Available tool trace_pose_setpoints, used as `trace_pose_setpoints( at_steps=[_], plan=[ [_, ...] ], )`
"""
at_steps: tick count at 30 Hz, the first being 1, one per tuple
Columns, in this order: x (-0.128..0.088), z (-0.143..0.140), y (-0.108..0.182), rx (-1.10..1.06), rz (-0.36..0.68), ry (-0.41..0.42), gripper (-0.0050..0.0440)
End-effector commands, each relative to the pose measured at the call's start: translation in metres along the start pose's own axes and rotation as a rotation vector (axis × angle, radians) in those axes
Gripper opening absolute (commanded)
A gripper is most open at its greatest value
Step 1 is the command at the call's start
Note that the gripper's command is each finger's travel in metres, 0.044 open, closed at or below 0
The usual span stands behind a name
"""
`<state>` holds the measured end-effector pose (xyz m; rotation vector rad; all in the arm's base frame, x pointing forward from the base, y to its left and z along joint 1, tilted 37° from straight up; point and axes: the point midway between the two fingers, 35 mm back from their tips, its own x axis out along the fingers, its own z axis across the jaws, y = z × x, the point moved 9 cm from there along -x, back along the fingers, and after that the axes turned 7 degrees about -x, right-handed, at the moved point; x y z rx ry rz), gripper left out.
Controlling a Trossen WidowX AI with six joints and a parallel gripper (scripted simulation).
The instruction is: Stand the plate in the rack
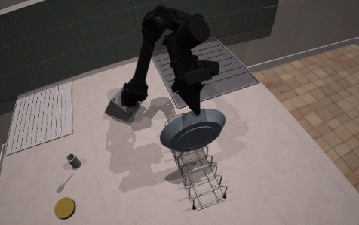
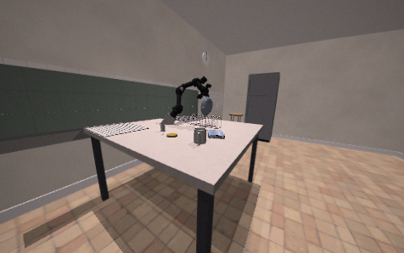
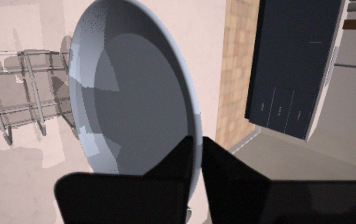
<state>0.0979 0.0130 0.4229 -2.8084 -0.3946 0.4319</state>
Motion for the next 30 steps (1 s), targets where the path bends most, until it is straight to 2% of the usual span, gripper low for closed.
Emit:
trace_pose_setpoints(
  at_steps=[1, 29, 30],
  plan=[
    [0.0035, 0.0025, 0.0012, 0.015, -0.006, -0.021, 0.0000],
    [0.0035, 0.0025, 0.0012, 0.015, -0.006, -0.021, 0.0000],
    [0.0000, 0.0000, 0.0000, 0.000, 0.000, 0.000, 0.0000]
  ],
)
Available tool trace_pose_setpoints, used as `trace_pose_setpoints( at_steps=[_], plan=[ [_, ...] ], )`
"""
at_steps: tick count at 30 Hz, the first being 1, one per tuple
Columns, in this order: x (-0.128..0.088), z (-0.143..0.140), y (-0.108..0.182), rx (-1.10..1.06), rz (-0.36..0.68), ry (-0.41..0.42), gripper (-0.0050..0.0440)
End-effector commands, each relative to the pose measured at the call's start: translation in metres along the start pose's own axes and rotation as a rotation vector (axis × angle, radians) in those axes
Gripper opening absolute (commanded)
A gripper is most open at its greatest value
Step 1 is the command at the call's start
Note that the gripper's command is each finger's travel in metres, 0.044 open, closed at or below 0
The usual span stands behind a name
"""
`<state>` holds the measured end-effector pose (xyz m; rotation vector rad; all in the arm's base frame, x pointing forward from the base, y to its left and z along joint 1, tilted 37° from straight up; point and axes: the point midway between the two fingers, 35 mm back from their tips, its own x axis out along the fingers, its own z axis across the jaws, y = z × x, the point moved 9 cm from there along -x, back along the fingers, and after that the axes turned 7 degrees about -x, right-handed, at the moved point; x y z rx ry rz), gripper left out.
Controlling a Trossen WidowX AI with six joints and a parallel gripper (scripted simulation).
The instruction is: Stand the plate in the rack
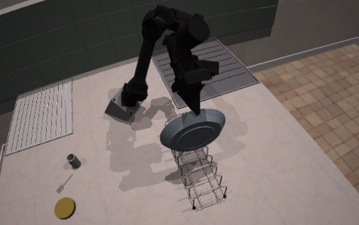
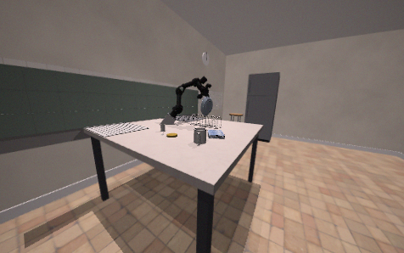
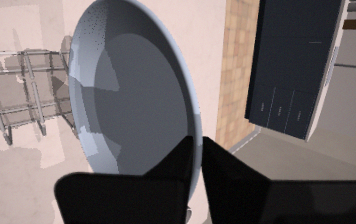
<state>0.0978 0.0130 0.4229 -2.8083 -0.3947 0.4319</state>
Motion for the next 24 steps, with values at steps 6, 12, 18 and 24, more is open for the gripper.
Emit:
trace_pose_setpoints(
  at_steps=[6, 12, 18, 24],
  plan=[
    [0.0000, 0.0000, 0.0000, 0.000, 0.000, 0.000, 0.0000],
    [0.0000, 0.0000, 0.0000, 0.000, 0.000, 0.000, 0.0000],
    [-0.0033, -0.0041, 0.0012, -0.002, 0.002, -0.012, 0.0000],
    [-0.0080, -0.0097, 0.0025, -0.001, 0.002, -0.023, 0.0000]
  ],
)
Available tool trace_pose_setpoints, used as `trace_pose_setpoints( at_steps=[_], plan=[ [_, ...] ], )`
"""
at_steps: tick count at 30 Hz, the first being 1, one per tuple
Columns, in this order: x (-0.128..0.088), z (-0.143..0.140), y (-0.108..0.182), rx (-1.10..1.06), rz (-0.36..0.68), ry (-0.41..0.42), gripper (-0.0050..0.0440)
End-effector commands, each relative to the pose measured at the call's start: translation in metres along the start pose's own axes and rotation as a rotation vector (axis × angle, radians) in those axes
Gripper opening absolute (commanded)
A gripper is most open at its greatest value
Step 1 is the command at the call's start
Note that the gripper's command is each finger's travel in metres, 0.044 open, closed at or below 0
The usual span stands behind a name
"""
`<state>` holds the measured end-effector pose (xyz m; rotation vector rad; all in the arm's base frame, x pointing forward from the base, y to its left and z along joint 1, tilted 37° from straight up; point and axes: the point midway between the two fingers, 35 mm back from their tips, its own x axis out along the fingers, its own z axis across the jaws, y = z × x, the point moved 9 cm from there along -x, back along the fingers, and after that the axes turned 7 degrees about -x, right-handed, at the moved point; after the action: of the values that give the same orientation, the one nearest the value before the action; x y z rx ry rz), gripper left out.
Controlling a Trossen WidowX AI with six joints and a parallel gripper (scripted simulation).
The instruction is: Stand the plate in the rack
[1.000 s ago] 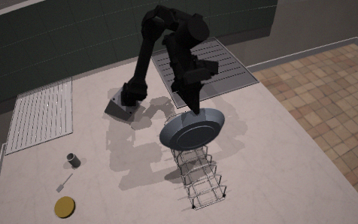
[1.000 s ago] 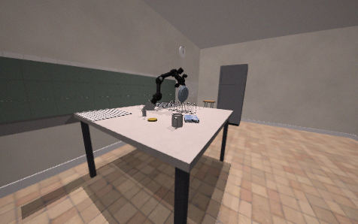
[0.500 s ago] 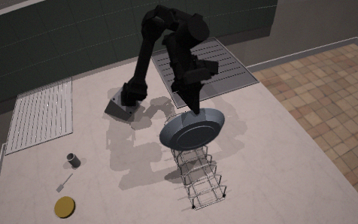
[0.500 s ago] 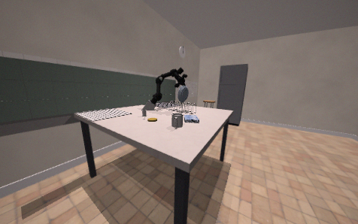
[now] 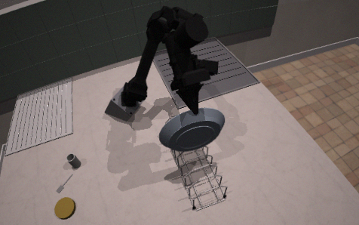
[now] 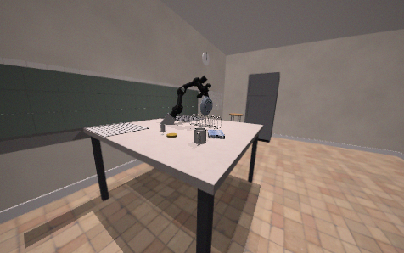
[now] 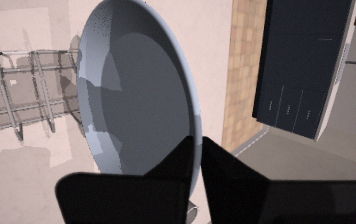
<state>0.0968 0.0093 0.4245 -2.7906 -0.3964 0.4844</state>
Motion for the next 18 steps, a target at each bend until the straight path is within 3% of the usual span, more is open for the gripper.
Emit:
trace_pose_setpoints(
  at_steps=[1, 18],
  plan=[
    [-0.007, -0.008, 0.000, -0.015, 0.002, 0.012, 0.0000],
    [-0.019, -0.021, 0.000, 0.000, -0.007, 0.015, 0.0000]
  ],
)
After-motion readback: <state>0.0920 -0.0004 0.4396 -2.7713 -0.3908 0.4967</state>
